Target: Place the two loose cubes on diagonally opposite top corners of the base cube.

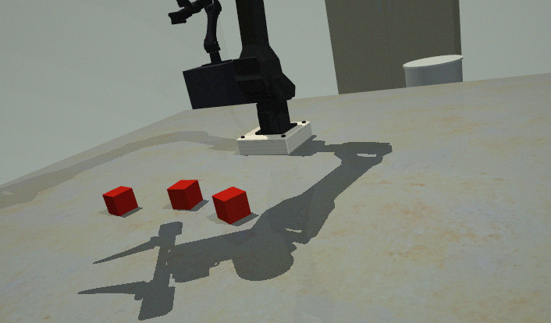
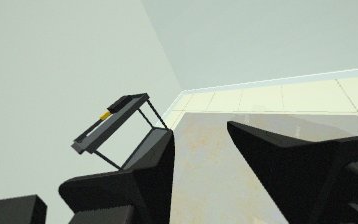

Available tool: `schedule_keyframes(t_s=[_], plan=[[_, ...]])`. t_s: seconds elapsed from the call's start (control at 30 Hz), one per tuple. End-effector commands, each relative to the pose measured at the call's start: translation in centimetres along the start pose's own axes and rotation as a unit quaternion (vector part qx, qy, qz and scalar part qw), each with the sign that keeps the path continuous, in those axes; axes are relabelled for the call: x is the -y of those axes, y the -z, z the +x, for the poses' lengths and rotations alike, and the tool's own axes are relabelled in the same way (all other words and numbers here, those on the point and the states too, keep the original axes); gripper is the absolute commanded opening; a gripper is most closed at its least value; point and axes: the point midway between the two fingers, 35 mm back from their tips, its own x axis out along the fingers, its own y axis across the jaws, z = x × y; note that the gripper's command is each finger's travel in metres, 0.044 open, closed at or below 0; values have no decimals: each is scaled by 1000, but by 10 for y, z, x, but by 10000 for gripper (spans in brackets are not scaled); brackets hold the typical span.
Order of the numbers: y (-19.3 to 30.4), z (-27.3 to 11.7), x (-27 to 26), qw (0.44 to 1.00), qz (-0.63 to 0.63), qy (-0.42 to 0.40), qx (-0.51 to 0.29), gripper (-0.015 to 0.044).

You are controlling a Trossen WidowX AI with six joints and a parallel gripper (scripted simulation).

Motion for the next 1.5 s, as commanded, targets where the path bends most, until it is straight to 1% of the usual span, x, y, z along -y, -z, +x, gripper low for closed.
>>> schedule_keyframes(t_s=[0.0, 0.13, 0.3, 0.47, 0.7, 0.97, 1.23, 1.3, 1.47], plan=[[28, 12, 5, 990, -131, -2, -52, 265], [55, 20, 13, 958, -266, -16, -108, 265], [89, 26, 26, 890, -418, -50, -176, 265], [122, 28, 41, 797, -546, -102, -237, 265], [164, 22, 64, 637, -678, -201, -305, 265], [205, 3, 91, 437, -756, -343, -345, 265], [235, -24, 115, 247, -760, -499, -334, 265], [238, -29, 119, 219, -755, -525, -327, 265], [239, -30, 119, 215, -754, -528, -326, 265]])
